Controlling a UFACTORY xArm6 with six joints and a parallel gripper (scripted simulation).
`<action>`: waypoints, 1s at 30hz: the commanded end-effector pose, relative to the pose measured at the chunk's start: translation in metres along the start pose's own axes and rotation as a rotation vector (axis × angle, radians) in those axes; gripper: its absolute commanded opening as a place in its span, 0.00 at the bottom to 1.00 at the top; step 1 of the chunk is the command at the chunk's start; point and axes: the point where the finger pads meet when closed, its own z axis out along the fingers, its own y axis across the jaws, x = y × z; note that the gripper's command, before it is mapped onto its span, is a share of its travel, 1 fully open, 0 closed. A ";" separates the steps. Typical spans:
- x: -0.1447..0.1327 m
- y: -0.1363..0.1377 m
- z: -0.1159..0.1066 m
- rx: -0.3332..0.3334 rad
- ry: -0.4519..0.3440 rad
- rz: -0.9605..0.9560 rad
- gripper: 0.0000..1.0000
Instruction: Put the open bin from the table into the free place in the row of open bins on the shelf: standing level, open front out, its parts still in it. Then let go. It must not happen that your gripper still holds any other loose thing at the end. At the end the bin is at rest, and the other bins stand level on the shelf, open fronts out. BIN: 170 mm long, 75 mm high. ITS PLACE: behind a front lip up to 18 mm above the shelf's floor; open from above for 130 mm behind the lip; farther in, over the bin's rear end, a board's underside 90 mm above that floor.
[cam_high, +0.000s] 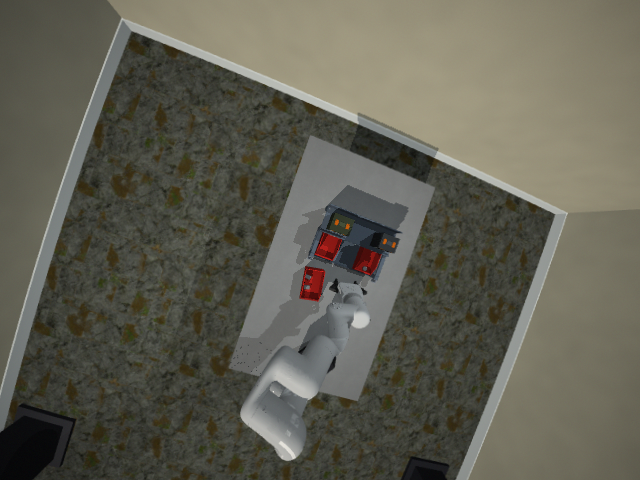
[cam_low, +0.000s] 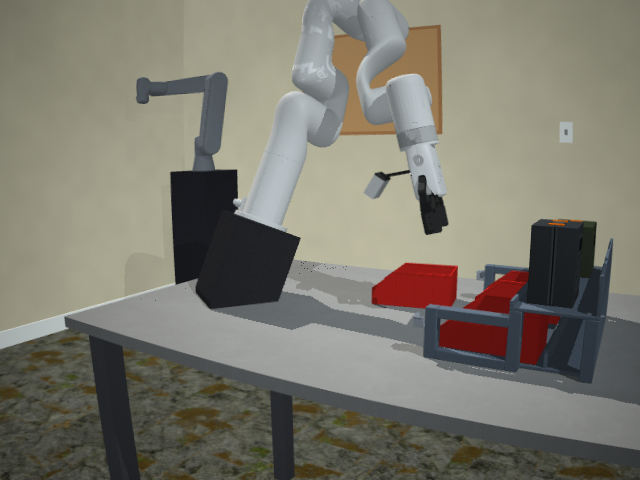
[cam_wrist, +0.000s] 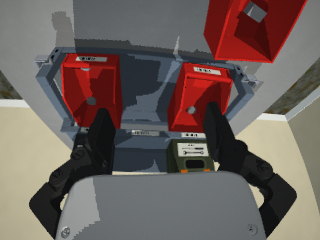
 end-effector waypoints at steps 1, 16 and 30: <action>-0.001 0.000 -0.001 0.024 -0.049 0.071 1.00; -0.001 0.000 -0.001 0.057 -0.121 0.179 1.00; -0.001 0.000 -0.001 0.057 -0.116 0.179 1.00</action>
